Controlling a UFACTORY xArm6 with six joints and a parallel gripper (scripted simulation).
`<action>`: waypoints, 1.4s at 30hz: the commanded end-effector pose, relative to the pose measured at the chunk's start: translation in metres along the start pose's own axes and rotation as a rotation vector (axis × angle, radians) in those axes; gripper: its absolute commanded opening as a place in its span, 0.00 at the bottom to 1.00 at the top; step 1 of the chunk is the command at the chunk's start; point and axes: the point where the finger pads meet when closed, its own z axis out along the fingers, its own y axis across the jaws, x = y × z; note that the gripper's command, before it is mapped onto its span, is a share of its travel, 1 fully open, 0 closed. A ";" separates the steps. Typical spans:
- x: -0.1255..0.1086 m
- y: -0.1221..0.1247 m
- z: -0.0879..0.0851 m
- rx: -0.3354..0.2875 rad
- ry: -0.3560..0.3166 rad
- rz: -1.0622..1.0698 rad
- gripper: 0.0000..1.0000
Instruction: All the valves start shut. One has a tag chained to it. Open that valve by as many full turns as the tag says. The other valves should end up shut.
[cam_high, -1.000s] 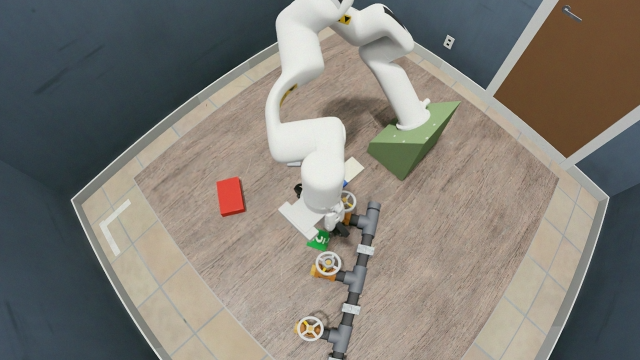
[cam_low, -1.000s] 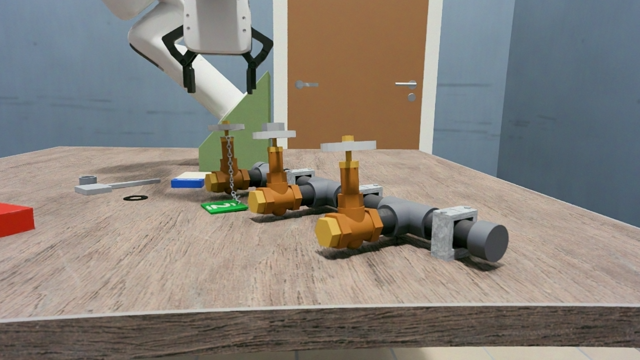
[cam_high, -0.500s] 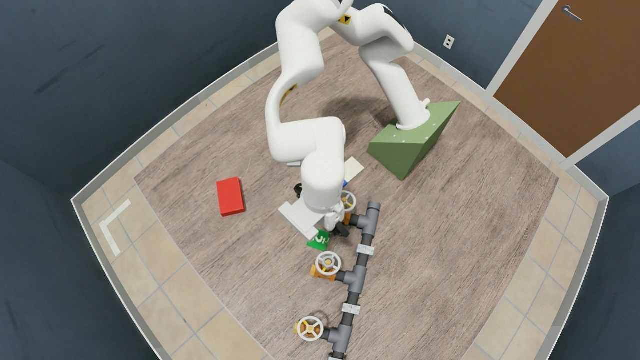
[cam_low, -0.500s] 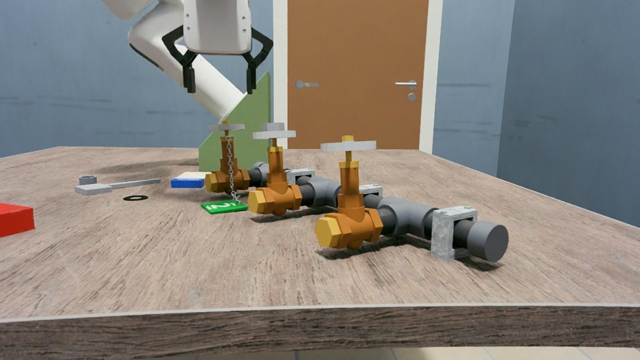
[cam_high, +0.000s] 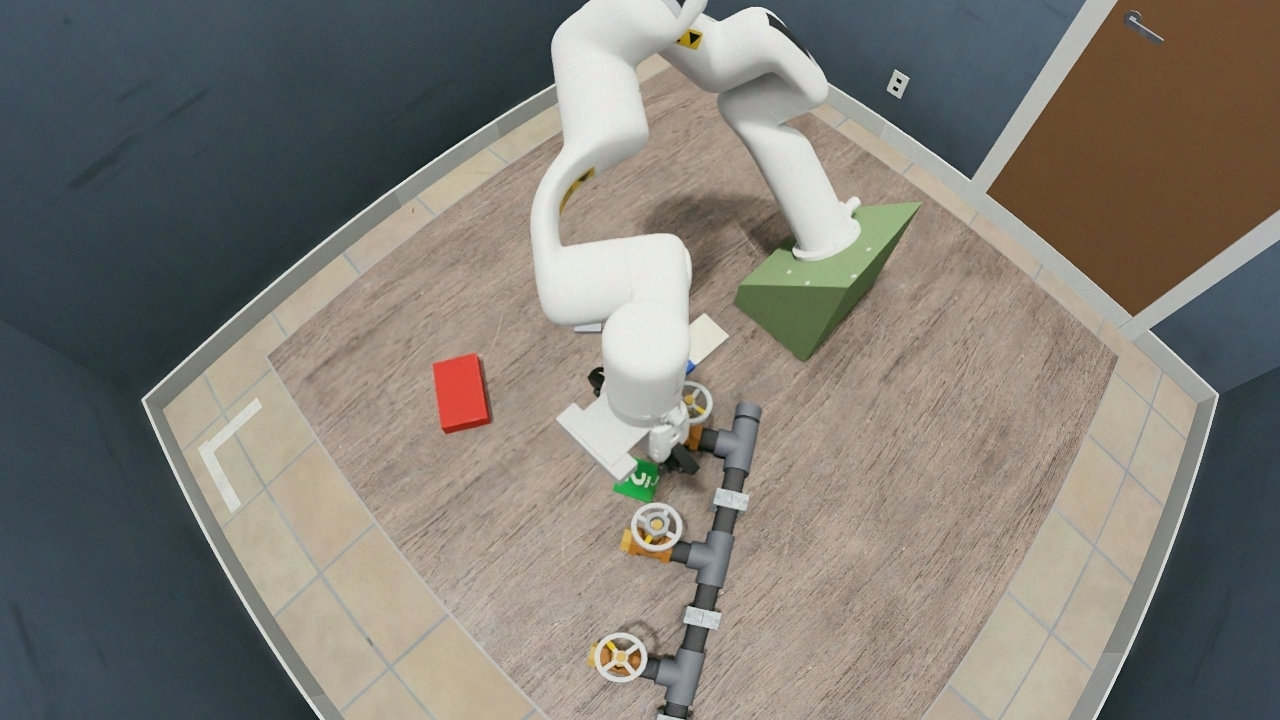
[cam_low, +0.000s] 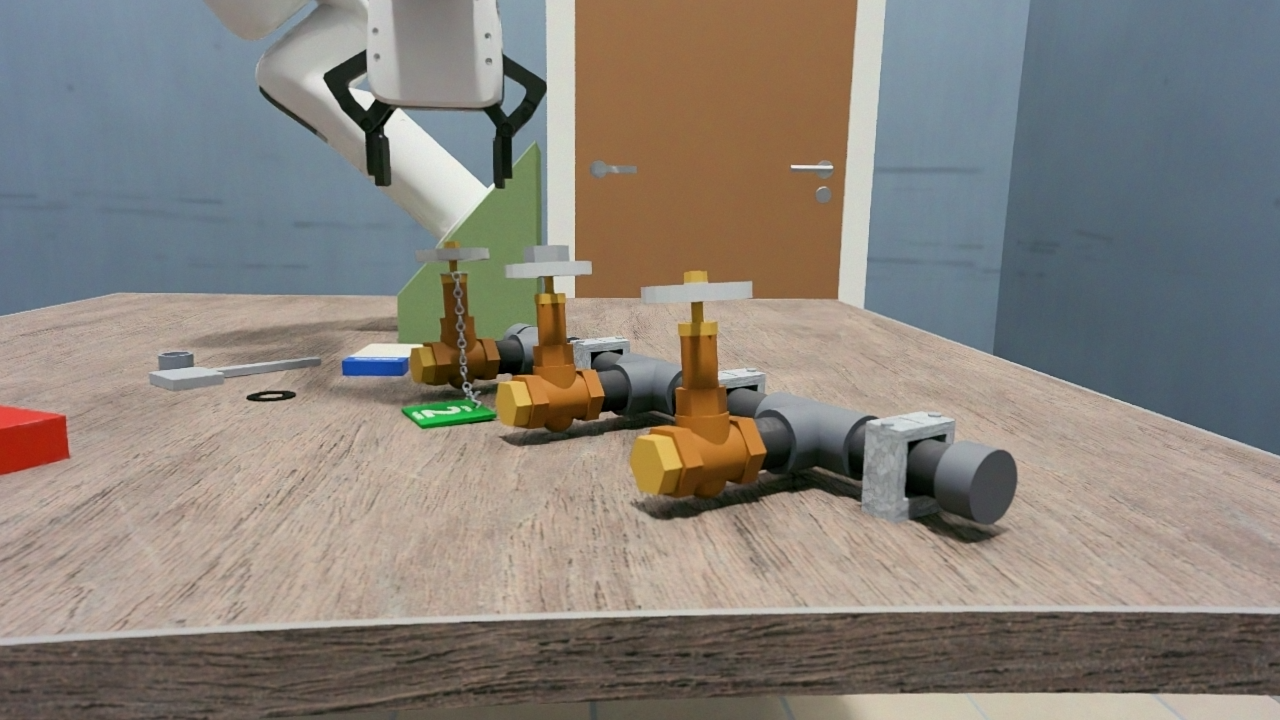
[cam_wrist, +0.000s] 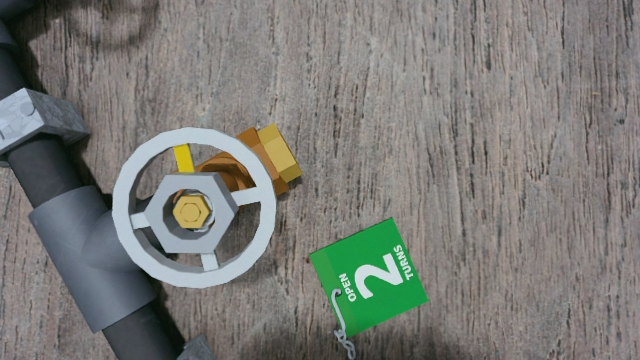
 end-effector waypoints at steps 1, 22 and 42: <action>0.001 0.000 -0.001 0.002 0.003 0.001 1.00; -0.043 0.004 0.003 0.053 0.019 0.615 1.00; -0.107 0.009 0.009 0.124 0.044 1.480 1.00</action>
